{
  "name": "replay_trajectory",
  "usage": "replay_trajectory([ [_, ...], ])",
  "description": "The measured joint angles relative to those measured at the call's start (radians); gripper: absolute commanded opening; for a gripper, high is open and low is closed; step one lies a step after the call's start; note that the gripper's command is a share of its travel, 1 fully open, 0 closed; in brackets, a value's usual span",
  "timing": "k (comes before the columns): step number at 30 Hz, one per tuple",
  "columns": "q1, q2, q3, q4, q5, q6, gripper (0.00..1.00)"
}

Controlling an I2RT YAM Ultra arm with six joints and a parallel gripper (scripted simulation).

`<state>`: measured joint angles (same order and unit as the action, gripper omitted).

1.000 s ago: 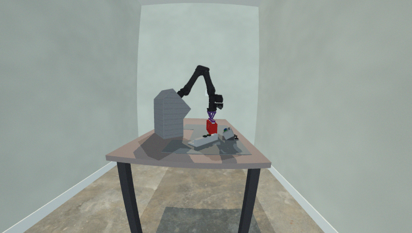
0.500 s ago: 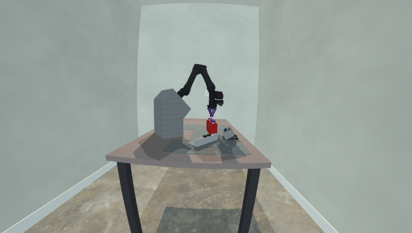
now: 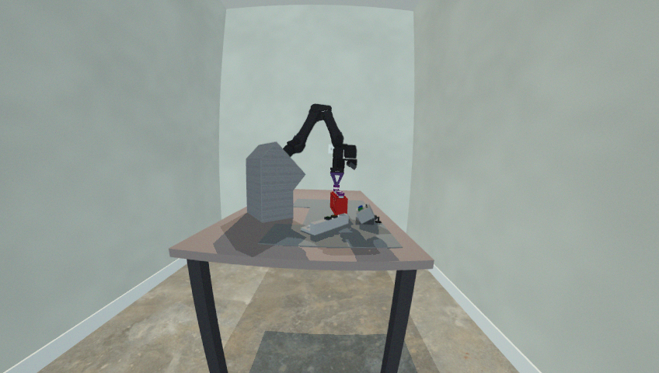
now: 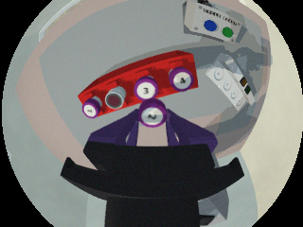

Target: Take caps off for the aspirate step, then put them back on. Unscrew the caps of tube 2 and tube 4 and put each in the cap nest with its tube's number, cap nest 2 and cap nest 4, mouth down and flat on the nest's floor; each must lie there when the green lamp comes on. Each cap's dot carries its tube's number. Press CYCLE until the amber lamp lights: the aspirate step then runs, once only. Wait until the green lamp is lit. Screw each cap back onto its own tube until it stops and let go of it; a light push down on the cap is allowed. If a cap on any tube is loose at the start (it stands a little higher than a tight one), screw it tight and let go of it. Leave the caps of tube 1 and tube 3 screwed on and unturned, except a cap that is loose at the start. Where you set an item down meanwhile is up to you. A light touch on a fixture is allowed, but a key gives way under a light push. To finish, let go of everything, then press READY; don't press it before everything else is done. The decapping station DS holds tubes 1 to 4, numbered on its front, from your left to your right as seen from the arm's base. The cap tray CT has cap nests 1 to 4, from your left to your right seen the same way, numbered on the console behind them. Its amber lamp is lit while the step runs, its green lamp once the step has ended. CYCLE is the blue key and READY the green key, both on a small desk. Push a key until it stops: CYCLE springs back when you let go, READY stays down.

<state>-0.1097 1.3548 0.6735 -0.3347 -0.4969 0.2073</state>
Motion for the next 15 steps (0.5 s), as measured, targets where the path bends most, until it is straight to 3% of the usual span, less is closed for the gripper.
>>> replay_trajectory([
  [8,-0.172,0.106,-0.015,0.026,-0.090,0.263,0.00],
  [15,-0.304,0.224,-0.001,0.037,-0.152,0.241,0.00],
])
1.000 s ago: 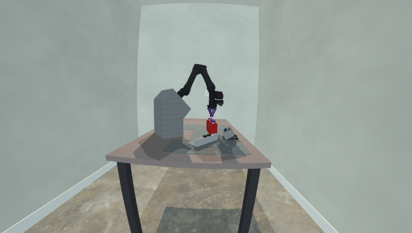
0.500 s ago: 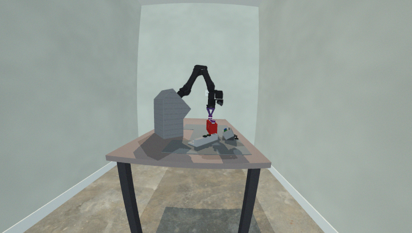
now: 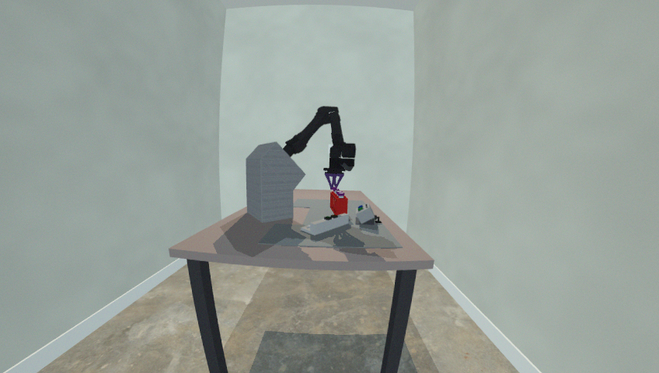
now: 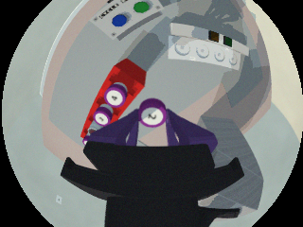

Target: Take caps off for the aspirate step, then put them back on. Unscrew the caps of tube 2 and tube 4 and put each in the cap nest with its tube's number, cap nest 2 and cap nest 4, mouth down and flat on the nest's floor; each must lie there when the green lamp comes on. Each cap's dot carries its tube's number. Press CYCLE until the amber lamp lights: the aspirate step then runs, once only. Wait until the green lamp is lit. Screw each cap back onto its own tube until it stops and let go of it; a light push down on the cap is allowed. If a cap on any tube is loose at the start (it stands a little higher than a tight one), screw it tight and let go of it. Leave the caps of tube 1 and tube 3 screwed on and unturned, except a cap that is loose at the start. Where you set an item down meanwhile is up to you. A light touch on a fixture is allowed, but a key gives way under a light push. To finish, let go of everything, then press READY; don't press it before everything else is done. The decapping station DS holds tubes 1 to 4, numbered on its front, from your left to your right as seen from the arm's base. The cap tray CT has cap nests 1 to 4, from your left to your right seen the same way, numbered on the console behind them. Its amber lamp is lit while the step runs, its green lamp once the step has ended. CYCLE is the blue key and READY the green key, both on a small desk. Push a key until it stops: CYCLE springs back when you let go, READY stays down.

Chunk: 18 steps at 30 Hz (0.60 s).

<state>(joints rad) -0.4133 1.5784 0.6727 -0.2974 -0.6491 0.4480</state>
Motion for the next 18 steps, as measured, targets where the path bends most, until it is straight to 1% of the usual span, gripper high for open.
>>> replay_trajectory([
  [5,-0.127,0.146,0.047,-0.006,-0.039,-0.116,0.00],
  [10,-0.233,0.293,0.126,-0.026,-0.068,-0.249,0.00],
  [11,-0.252,0.320,0.142,-0.027,-0.071,-0.272,0.00],
  [14,-0.283,0.360,0.169,-0.041,-0.079,-0.328,0.00],
  [18,-0.336,0.463,0.252,-0.067,-0.092,-0.411,0.00],
])
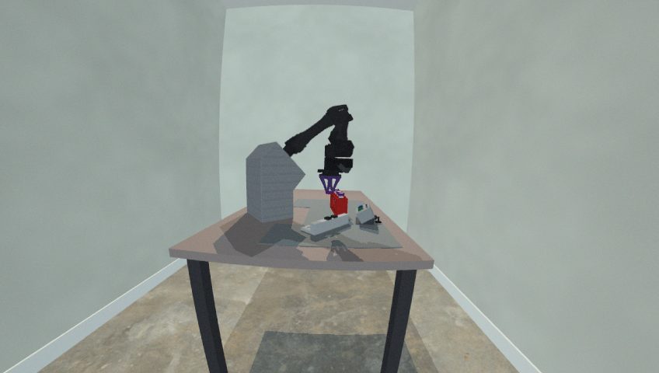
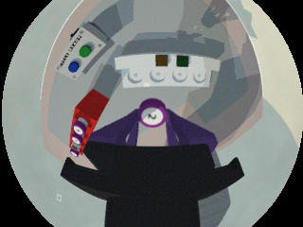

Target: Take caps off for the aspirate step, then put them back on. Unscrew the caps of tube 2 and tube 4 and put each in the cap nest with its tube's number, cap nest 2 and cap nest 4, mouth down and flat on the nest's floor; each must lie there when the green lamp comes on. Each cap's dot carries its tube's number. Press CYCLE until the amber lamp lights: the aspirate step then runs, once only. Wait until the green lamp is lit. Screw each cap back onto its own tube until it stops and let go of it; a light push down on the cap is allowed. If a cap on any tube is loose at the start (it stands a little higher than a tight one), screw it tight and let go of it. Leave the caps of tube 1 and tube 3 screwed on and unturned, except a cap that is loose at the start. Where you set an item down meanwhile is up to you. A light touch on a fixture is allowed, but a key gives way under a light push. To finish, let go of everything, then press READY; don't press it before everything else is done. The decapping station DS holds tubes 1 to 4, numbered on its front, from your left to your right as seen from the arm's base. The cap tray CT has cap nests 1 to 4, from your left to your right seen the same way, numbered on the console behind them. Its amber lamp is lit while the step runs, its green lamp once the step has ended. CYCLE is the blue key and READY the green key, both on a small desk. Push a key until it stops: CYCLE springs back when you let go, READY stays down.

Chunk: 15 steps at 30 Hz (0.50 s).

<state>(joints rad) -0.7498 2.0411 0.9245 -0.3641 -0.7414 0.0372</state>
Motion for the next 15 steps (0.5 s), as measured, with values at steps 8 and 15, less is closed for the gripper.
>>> replay_trajectory([
  [8,-0.031,0.030,0.026,-0.018,-0.003,-0.063,0.00],
  [15,0.016,0.077,0.020,0.054,-0.004,-0.030,0.00],
])
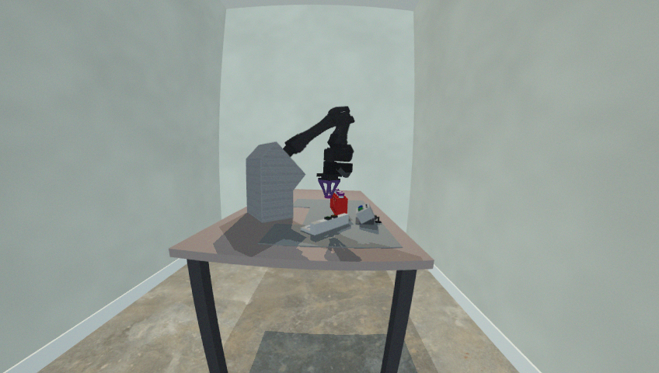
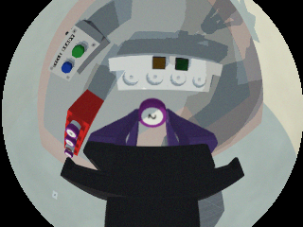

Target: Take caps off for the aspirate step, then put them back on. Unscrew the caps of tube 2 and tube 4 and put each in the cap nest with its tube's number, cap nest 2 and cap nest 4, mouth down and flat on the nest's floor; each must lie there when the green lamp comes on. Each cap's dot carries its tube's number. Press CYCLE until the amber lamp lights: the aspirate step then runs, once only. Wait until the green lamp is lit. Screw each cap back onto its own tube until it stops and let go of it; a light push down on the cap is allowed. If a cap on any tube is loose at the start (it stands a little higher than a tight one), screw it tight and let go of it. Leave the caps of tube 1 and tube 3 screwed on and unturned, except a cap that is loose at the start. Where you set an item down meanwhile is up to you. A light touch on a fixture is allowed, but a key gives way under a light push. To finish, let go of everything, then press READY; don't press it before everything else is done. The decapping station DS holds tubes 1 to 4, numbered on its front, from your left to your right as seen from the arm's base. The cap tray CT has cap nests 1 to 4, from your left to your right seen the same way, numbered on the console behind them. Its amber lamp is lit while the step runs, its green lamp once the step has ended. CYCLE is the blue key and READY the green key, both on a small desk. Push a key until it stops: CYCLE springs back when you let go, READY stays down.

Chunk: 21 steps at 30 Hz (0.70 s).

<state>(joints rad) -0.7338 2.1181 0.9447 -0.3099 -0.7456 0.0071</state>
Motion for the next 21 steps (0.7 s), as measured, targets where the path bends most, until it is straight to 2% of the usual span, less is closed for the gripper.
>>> replay_trajectory([
  [14,0.138,0.171,-0.008,0.265,0.017,0.166,0.00],
  [21,0.200,0.261,0.021,0.389,0.031,0.244,0.00],
])
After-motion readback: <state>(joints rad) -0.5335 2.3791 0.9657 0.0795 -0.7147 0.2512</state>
